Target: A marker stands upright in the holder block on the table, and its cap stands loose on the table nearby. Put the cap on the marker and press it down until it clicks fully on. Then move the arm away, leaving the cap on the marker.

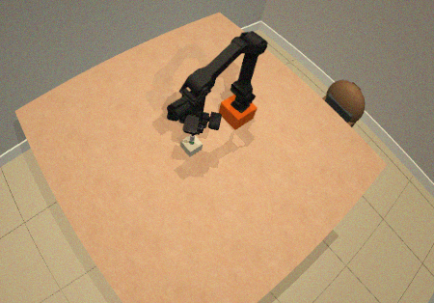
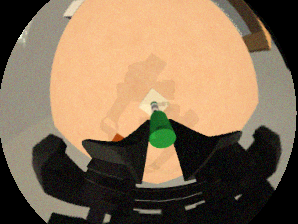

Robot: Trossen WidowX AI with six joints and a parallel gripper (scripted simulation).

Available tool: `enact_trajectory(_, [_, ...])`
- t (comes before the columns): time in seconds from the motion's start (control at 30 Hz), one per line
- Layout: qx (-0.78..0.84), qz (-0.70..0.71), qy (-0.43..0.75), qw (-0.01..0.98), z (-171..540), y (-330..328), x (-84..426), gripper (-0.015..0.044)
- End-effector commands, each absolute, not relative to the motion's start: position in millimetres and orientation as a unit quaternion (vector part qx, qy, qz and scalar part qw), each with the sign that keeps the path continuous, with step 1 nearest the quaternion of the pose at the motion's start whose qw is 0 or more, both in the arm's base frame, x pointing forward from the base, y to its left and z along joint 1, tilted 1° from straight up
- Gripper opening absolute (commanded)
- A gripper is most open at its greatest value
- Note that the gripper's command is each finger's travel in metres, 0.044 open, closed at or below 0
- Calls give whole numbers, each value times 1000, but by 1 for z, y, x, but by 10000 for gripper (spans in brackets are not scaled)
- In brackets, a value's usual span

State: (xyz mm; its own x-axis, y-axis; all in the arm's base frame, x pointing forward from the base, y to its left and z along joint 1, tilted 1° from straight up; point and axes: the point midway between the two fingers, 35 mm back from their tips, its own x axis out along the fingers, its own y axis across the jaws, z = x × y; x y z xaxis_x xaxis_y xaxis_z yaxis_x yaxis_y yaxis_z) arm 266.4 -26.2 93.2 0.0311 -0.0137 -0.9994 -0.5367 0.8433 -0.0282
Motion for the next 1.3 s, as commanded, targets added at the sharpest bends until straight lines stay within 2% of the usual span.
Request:
enact_trajectory(0.0, [-203,188,670,689,95,-23,266,0])
enact_trajectory(1.27, [-203,188,670,689,42,-23,267,0])
